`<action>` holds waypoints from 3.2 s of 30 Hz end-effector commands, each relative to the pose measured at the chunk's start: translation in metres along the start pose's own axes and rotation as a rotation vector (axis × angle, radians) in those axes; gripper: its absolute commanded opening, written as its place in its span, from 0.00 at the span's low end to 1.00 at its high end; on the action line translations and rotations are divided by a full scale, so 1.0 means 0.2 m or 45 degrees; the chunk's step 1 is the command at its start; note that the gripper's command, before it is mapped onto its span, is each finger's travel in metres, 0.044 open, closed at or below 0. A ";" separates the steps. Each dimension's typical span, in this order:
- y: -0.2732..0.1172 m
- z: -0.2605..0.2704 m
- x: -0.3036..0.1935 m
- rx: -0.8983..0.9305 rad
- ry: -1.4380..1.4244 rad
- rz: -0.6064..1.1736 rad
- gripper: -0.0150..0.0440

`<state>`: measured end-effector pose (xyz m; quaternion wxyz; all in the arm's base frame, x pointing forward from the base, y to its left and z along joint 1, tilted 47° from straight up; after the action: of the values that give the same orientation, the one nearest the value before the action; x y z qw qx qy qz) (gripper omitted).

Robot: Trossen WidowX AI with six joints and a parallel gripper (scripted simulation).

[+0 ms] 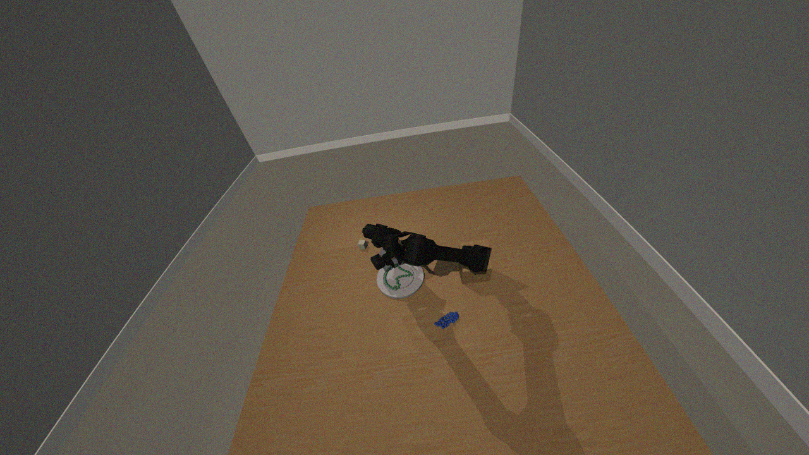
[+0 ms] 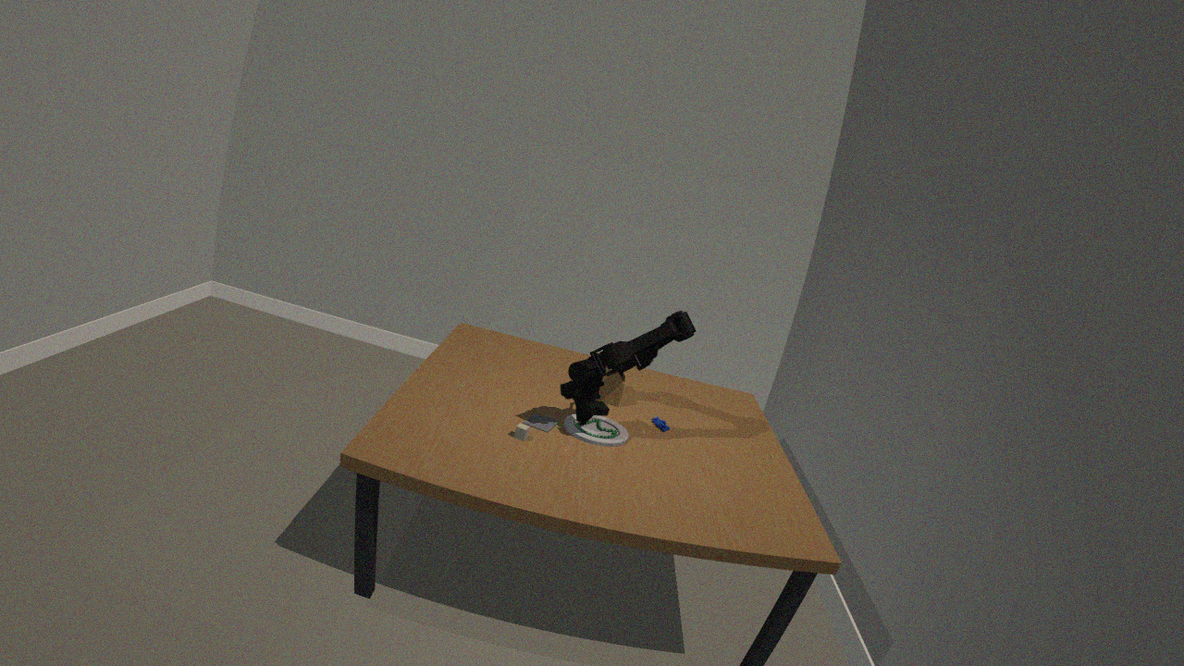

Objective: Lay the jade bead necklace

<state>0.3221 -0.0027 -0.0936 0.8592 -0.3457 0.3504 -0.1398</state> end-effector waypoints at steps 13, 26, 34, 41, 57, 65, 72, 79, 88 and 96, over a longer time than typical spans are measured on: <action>0.01 0.00 0.00 -0.001 0.003 0.003 0.25; 0.01 0.00 0.00 -0.001 0.003 0.003 0.25; 0.01 0.00 0.00 -0.001 0.003 0.003 0.25; 0.01 0.00 0.00 -0.001 0.003 0.003 0.25; -0.02 -0.06 0.01 0.002 0.015 0.007 0.25; -0.02 -0.08 0.01 0.002 0.015 0.006 0.25; 0.02 -0.08 0.01 0.002 0.015 0.007 0.25; 0.01 -0.07 0.01 0.001 0.004 0.004 0.43; 0.01 -0.07 0.01 0.001 0.005 0.004 0.83; -0.02 -0.08 0.01 0.002 0.015 0.007 1.00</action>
<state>0.3117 -0.0122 -0.1023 0.8570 -0.3431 0.3584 -0.1393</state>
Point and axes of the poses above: the point midway between the two fingers, 35 mm back from their tips, its own y axis out along the fingers, its own z axis across the jaws, x = y × z, the point moved 1 cm from there along -y, back along the fingers, and after that the axes turned 15 degrees about -y, right-handed, at the moved point
